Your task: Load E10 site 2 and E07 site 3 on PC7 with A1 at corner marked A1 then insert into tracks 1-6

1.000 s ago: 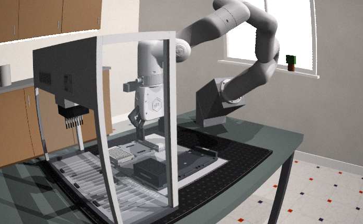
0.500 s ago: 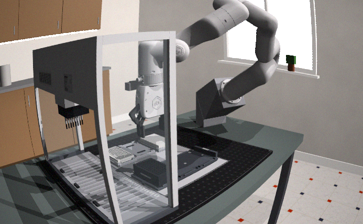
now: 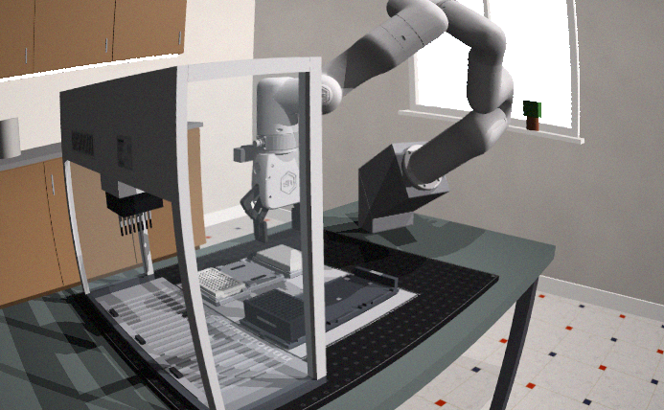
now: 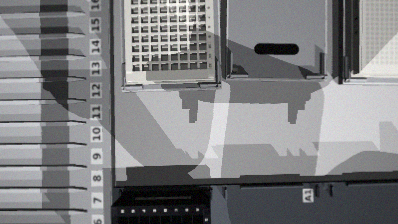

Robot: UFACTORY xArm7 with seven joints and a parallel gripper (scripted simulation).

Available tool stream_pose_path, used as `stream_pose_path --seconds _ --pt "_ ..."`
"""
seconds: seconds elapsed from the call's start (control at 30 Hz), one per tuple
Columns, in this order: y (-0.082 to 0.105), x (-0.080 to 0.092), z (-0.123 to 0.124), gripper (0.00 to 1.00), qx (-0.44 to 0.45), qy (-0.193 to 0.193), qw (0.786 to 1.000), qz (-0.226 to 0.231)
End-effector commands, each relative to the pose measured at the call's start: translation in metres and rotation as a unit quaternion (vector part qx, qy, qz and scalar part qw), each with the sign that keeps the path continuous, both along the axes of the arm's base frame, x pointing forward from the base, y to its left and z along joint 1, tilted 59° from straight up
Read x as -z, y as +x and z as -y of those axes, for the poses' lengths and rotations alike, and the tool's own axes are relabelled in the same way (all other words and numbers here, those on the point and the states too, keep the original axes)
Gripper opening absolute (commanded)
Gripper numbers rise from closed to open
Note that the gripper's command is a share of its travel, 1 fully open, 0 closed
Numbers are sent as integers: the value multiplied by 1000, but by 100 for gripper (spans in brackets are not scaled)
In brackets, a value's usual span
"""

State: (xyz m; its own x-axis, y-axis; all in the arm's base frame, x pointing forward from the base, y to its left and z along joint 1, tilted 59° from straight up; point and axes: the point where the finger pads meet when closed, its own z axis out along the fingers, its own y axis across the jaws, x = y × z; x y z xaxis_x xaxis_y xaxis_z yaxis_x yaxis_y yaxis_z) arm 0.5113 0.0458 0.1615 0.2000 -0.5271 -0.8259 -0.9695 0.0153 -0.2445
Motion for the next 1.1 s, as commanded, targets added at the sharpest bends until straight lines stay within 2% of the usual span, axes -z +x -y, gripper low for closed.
stream_pose_path --seconds 0.0,0.1,0.17,0.67,0.73,1.07 --pt "-13 23 11 100 3 -1 1000 2" --pt "-20 36 15 100 3 -1 1000 2" --pt "-20 36 15 100 3 -1 1000 2" --pt "-57 97 38 100 3 -1 1000 1" --pt "-57 97 38 100 3 -1 1000 1" --pt "-81 138 53 100 2 -1 1000 1"
